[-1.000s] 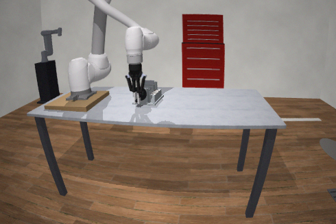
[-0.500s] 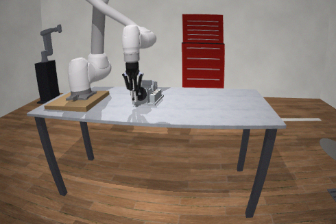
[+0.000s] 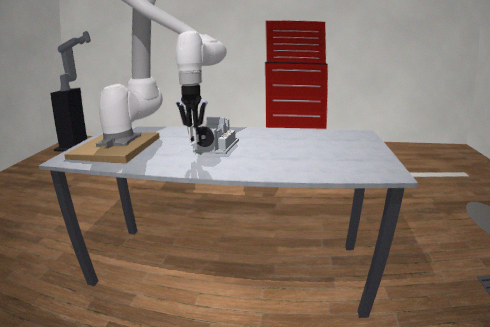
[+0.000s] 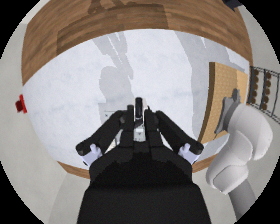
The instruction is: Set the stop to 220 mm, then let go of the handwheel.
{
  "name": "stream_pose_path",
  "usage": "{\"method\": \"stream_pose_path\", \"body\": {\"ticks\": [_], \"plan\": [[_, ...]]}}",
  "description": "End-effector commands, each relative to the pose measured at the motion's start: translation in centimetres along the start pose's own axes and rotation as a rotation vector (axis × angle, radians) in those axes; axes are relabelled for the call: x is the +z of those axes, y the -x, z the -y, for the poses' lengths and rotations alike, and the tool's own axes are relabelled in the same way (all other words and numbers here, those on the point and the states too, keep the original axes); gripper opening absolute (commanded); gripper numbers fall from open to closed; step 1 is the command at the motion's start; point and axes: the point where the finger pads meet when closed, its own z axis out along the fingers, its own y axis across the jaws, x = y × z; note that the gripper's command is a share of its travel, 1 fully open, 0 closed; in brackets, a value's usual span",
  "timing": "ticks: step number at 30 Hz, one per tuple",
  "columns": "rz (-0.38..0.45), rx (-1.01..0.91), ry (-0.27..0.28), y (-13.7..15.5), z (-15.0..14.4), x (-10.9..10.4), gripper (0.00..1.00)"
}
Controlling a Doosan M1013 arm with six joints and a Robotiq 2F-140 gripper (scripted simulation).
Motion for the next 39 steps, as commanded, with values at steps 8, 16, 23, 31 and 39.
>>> {"method": "stream_pose_path", "body": {"ticks": [8, 16, 23, 31, 39], "plan": [[0.0, 0.0, -0.001, 0.0, 1.3, -2.2, 0.04], [0.0, 0.0, -0.001, 0.0, 3.3, -2.8, 0.04], [0.0, 0.0, -0.001, 0.0, 4.5, -2.4, 0.04], [0.0, 0.0, -0.001, 0.0, 5.3, -1.7, 0.04], [0.0, 0.0, -0.001, 0.0, 6.0, -0.4, 0.04]]}}
